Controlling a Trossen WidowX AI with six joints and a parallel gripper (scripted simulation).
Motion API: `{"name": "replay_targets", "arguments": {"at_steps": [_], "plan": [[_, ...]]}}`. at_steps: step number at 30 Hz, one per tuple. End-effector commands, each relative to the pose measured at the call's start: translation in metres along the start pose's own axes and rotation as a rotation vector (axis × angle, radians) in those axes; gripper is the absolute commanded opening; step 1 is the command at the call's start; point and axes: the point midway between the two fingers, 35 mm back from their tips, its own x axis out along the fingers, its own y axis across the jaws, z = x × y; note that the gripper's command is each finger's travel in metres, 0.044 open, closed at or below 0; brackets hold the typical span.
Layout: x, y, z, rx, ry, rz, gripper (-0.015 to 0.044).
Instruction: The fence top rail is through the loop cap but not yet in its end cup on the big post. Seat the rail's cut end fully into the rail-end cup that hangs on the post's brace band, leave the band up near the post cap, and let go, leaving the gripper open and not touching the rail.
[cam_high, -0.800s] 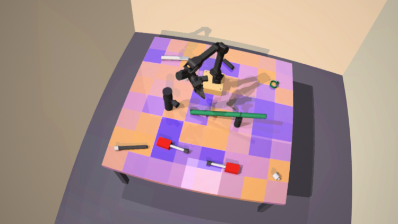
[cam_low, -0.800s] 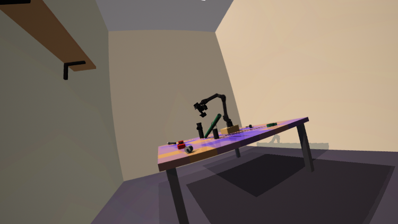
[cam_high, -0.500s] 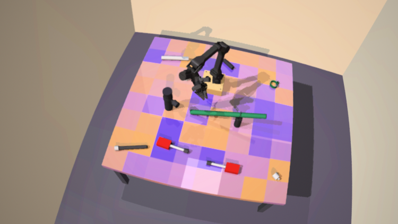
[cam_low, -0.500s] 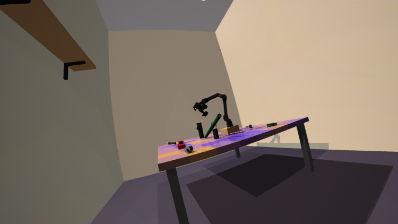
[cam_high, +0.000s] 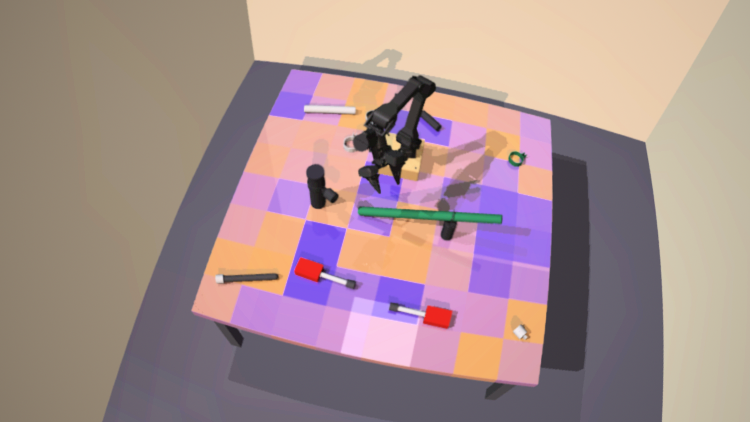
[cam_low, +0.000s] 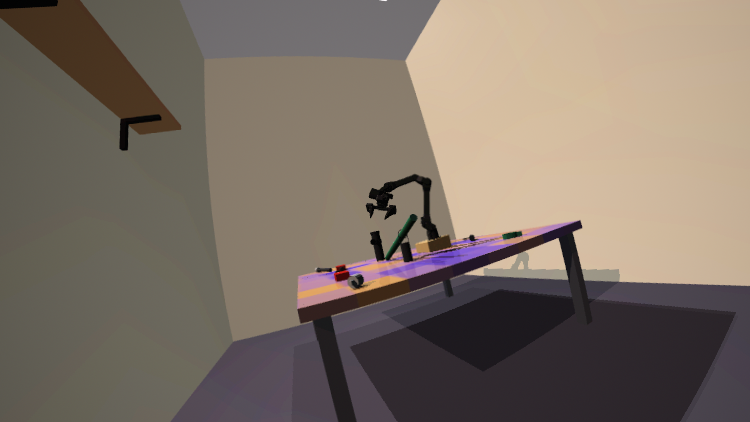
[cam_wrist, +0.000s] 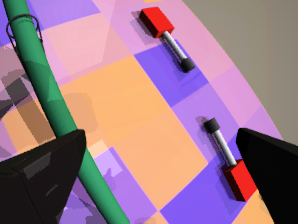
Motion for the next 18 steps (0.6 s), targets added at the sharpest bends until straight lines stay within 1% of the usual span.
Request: {"name": "replay_targets", "arguments": {"at_steps": [1,7,10,18], "plan": [[-0.003,0.026,-0.022,0.693,0.313,-0.186,0.0440],[-0.010,0.030,-0.028,0.926,0.362,-0.327,0.0440],[-0.012,0.031,-0.029,1.055,0.357,-0.384,0.0440],[-0.013,0.031,-0.030,1.073,0.357,-0.394,0.0440]]}}
